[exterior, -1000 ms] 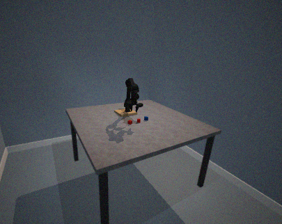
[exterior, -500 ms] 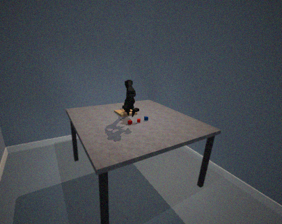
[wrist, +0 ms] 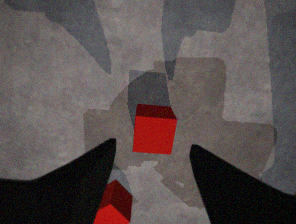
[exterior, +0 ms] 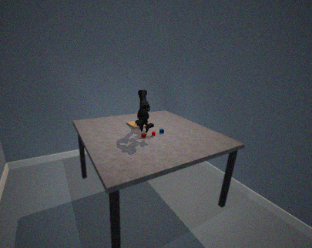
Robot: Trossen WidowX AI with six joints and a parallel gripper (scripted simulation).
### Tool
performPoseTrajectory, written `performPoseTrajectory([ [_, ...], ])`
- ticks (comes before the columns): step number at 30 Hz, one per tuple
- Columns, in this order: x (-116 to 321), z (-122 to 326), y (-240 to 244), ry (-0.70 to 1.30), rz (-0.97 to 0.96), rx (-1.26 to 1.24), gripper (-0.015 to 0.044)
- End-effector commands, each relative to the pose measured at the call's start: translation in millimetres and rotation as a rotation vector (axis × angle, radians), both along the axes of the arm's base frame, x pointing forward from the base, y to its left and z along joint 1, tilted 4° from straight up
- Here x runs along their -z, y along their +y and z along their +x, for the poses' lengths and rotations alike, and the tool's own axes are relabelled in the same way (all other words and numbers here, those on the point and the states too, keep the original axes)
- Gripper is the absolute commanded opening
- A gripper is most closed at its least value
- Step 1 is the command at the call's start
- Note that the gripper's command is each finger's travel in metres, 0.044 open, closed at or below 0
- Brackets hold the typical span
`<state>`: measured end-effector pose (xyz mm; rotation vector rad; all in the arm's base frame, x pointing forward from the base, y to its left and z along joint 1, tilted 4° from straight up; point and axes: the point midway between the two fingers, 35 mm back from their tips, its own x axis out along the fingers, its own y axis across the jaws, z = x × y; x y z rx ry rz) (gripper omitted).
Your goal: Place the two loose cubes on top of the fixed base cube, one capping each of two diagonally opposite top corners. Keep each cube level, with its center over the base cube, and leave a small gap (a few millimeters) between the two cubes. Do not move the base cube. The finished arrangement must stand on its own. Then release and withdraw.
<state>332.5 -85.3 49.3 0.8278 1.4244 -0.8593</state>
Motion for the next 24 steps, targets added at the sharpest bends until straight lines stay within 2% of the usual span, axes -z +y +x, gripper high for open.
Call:
performPoseTrajectory([
  [1,6.2,-1.0,-0.7,0.003,-0.005,0.003,0.0265],
  [20,33.4,-2.2,-0.9,0.003,-0.004,0.002,0.0265],
  [24,33.4,-2.2,-0.9,0.003,-0.004,0.002,0.0160],
])
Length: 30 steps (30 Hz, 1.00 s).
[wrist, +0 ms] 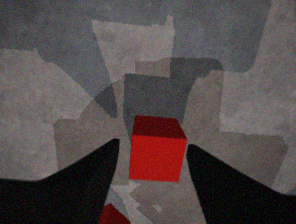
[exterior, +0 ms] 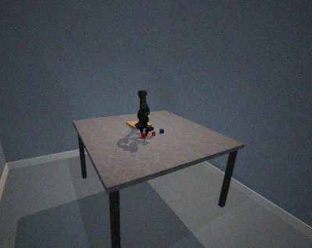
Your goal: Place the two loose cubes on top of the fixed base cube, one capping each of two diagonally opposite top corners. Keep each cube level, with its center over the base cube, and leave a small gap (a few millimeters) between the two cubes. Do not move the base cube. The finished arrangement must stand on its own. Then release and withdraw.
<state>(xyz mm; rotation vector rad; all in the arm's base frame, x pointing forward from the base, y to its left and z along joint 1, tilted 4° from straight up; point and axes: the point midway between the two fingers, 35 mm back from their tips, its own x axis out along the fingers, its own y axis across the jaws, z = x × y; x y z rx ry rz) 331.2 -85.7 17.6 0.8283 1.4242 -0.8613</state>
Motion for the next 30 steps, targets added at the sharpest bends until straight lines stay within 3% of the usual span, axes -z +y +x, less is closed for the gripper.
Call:
performPoseTrajectory([
  [1,1.7,-0.9,-0.5,0.002,-0.004,0.001,0.0134],
  [3,1.7,-0.9,-0.5,0.002,-0.004,0.001,0.0105],
  [30,-67.5,7.3,0.6,-0.011,-0.002,-0.036,0.0105],
])
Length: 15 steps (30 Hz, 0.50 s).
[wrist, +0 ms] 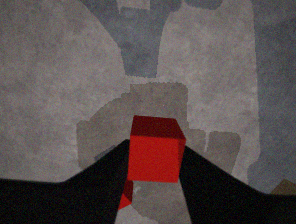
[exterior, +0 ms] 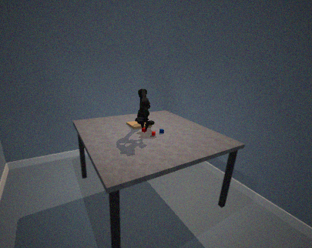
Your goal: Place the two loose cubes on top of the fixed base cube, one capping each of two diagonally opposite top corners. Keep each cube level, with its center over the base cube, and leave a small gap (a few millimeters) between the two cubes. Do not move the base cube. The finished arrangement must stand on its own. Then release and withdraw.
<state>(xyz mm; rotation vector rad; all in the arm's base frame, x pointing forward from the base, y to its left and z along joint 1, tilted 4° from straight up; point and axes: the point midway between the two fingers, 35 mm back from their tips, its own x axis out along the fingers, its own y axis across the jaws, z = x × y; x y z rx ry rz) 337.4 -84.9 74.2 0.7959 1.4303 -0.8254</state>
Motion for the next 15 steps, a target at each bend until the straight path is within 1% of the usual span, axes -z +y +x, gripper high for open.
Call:
performPoseTrajectory([
  [1,-14.0,1.0,-0.1,-0.003,-0.001,0.010,0.0105],
  [15,-51.4,-2.8,0.0,0.009,-0.002,0.044,0.0105],
])
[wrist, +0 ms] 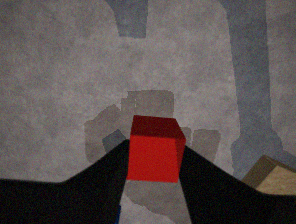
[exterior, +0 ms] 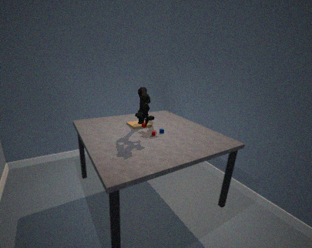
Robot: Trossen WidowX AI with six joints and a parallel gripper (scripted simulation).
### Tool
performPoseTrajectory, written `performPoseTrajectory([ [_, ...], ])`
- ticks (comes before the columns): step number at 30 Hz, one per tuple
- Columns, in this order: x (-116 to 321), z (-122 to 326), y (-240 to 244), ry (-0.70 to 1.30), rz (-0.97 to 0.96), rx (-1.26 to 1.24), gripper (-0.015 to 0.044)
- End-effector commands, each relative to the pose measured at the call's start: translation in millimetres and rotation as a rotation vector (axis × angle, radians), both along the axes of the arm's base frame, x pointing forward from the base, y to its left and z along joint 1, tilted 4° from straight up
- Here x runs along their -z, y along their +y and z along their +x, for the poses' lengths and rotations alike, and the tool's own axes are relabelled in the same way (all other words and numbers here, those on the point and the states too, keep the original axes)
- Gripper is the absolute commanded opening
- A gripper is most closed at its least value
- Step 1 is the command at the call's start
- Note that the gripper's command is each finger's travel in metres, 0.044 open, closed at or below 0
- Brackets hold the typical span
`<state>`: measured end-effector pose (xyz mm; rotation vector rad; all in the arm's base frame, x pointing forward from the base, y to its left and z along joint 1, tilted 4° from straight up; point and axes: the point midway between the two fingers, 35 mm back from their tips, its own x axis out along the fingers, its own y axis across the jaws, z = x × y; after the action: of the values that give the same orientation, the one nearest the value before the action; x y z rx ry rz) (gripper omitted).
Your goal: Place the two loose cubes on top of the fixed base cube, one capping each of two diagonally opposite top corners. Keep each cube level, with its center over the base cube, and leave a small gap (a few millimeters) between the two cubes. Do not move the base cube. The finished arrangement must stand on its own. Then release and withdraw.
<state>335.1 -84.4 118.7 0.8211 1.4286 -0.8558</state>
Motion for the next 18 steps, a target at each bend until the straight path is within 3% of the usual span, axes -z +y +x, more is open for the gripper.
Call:
performPoseTrajectory([
  [1,-6.9,-0.4,0.0,0.000,-0.003,0.005,0.0105],
  [18,2.0,5.5,53.4,-0.003,0.015,-0.372,0.0105],
])
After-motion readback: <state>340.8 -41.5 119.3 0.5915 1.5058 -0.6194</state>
